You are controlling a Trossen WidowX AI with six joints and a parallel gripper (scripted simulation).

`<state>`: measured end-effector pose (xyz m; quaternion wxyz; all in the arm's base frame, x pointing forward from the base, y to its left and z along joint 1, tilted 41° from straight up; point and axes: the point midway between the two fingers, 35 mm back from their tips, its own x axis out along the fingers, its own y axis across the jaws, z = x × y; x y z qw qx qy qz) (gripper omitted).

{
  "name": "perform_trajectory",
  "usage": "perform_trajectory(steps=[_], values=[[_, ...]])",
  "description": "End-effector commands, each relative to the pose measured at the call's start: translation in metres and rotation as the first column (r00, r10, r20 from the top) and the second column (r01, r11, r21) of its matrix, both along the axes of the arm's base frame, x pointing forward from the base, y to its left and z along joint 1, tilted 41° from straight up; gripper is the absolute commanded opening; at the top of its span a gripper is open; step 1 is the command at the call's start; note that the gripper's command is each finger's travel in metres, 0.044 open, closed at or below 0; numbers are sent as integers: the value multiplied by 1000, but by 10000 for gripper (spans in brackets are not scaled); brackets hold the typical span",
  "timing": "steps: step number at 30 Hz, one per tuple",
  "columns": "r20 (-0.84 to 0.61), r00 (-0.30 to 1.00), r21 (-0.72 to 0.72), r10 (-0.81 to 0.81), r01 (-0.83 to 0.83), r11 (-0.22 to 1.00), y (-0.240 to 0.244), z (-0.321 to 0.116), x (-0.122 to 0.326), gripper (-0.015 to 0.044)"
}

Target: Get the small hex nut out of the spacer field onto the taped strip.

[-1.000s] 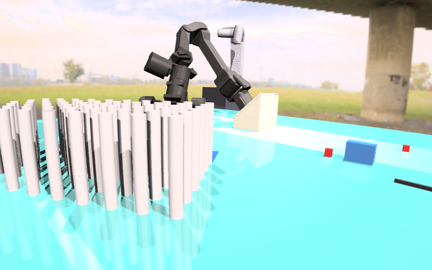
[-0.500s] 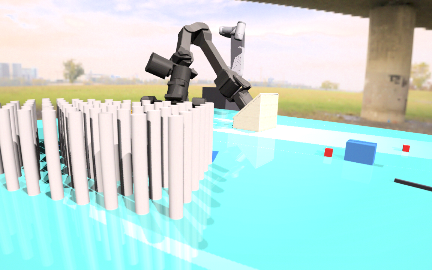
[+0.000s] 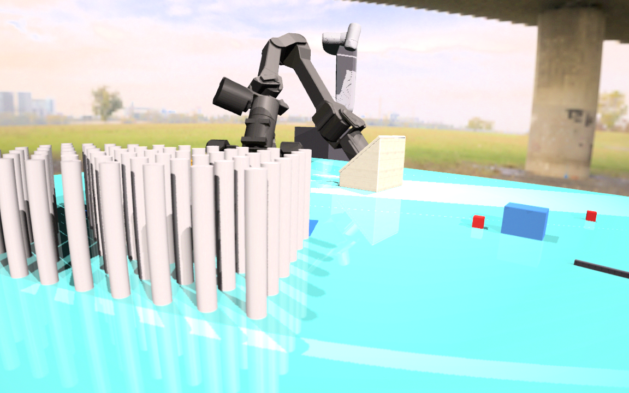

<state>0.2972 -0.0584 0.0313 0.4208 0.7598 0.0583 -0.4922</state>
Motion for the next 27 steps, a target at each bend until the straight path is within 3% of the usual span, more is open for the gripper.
perform_trajectory(steps=[1,27], values=[[0,1000,2,6,-6,1000,0,1,-2,0],[-1,1000,2,6,-6,1000,-5,5,-13,0]])
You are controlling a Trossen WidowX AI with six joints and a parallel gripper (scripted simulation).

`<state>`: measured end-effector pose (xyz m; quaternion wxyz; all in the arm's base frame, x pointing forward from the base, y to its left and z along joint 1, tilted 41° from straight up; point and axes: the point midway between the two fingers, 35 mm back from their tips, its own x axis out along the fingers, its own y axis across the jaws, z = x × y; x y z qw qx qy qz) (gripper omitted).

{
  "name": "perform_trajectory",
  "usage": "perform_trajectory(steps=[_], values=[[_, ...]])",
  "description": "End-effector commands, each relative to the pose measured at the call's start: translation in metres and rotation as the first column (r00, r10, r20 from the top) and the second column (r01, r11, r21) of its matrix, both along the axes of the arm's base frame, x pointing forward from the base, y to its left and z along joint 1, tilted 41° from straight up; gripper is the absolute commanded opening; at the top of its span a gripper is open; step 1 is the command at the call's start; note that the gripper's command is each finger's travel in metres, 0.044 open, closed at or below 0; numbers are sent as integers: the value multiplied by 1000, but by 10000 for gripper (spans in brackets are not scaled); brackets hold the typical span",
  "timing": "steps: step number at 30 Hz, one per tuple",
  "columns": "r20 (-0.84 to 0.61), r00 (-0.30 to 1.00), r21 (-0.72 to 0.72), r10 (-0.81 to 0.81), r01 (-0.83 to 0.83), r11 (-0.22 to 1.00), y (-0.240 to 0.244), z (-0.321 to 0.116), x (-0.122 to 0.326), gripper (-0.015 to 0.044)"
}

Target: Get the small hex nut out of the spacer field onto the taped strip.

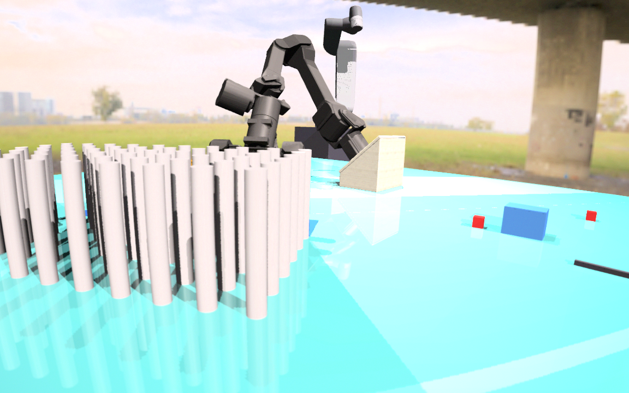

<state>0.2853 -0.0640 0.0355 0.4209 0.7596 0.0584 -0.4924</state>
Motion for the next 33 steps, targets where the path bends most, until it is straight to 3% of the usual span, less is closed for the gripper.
perform_trajectory(steps=[1,33], values=[[0,1000,2,6,-6,1000,0,1,-2,0],[-1,1000,2,6,-6,1000,-3,7,-12,0]])
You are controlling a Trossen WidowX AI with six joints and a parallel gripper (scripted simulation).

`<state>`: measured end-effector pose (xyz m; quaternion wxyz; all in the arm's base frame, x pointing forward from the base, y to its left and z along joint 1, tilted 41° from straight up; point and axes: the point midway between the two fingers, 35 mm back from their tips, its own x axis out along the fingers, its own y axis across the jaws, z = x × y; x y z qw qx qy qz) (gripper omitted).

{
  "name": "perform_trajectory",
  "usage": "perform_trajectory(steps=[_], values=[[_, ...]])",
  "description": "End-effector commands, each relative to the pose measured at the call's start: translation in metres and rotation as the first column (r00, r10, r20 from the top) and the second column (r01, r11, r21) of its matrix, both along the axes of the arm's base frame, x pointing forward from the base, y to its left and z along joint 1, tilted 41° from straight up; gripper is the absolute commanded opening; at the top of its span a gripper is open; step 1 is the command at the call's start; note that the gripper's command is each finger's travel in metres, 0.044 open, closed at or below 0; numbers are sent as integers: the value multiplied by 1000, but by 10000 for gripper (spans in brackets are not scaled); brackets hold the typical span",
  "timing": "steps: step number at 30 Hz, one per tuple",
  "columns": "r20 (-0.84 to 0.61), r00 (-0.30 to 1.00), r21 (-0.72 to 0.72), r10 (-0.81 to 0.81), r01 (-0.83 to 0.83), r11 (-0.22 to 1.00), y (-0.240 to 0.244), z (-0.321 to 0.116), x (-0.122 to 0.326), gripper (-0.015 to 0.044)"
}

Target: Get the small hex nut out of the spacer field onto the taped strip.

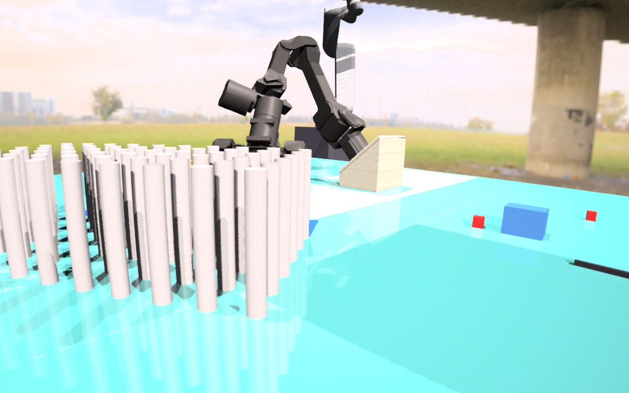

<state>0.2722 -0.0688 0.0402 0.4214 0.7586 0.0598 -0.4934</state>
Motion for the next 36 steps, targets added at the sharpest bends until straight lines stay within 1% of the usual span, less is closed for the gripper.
perform_trajectory(steps=[1,22,36], values=[[3,1000,2,4,-4,1000,2,2,1,0],[7,1000,2,1,-1,1000,11,14,3,0],[2,1000,2,5,-5,1000,4,29,-28,0]])
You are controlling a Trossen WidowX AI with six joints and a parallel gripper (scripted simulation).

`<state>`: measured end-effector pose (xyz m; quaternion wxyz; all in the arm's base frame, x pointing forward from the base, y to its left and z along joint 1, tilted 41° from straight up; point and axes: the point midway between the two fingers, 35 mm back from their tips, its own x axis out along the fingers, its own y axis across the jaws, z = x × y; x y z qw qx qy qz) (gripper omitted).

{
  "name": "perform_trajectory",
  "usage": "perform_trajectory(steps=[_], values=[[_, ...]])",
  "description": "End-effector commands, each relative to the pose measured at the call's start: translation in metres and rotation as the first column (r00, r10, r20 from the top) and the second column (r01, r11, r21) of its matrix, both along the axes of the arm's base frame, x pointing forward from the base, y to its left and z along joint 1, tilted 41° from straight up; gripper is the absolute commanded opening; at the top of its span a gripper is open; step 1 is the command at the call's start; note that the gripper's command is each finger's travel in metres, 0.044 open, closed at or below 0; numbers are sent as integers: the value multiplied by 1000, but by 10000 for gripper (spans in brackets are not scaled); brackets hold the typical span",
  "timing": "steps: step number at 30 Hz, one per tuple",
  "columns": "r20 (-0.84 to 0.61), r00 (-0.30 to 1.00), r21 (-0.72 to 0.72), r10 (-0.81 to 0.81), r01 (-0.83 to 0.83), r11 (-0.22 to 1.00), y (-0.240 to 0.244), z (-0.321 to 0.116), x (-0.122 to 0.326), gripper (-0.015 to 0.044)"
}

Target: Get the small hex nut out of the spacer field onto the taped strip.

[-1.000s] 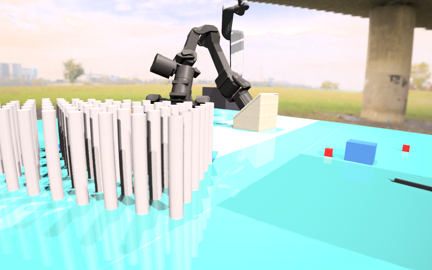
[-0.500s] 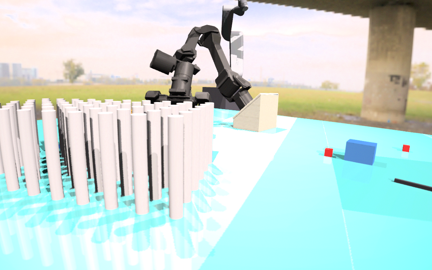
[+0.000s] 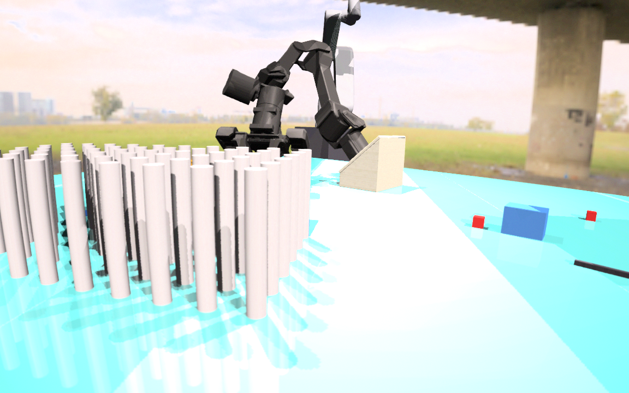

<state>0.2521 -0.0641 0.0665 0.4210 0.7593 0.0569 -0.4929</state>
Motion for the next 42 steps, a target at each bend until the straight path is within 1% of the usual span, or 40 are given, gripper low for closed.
perform_trajectory(steps=[1,9,22,35,36,42], values=[[-2,1000,3,10,-10,1000,-1,3,-11,0],[-7,1000,10,8,-8,1000,8,15,-11,0],[-15,1000,18,1,-1,1000,46,57,-4,0],[-2,1000,9,5,-5,1000,83,101,-10,0],[-17,1000,7,8,-8,1000,74,89,-8,0],[-85,983,-60,161,-166,984,86,85,-4,0]])
